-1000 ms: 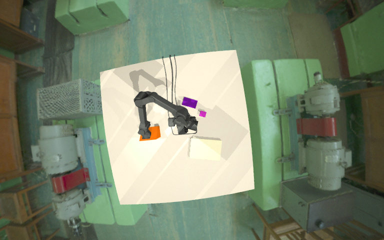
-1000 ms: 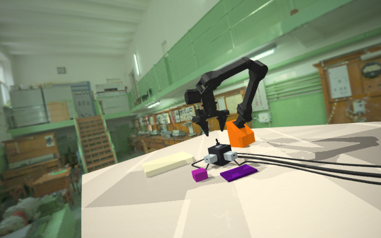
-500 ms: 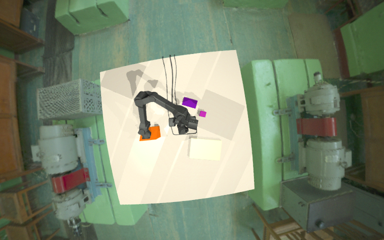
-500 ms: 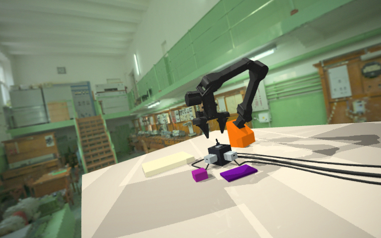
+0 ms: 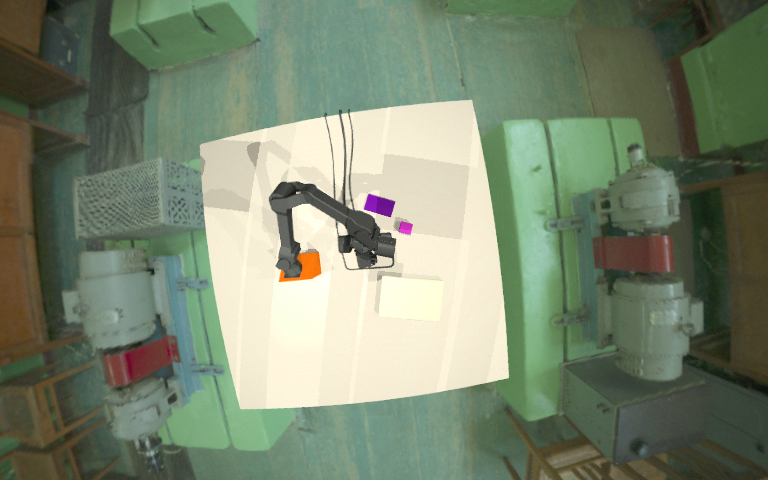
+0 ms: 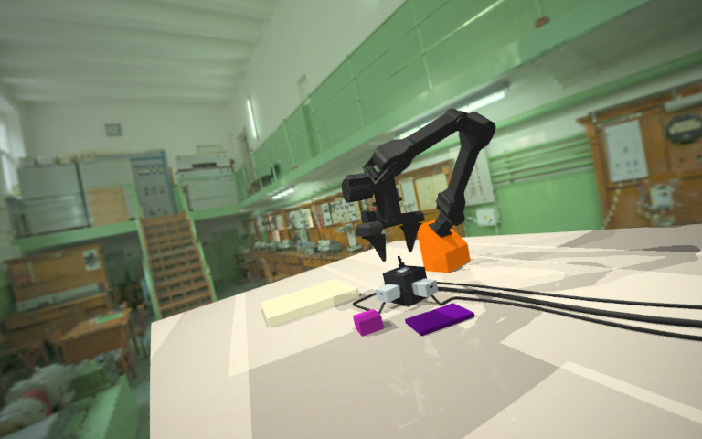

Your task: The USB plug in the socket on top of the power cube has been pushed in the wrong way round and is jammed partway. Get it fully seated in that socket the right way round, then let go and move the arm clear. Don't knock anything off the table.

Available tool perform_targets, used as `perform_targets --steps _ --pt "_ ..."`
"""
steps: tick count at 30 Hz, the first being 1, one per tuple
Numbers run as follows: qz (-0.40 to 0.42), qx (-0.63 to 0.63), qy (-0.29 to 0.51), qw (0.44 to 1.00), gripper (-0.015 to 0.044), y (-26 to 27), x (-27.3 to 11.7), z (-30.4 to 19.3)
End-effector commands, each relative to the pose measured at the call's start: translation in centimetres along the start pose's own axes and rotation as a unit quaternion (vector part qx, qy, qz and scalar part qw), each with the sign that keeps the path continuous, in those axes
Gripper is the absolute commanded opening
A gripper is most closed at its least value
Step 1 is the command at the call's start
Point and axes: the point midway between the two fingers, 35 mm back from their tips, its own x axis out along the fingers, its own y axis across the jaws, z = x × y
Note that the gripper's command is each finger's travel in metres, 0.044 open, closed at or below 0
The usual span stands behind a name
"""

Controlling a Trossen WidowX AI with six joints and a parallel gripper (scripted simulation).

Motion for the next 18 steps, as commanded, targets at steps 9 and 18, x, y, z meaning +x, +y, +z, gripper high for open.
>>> perform_targets --steps 9,18 --pt "-0.001 0.0 0.0 1.0 0.0335 -0.04 0.35 -0.02" --pt "-0.001 0.0 0.0 1.0 0.0099 -0.04 0.35 -0.02"
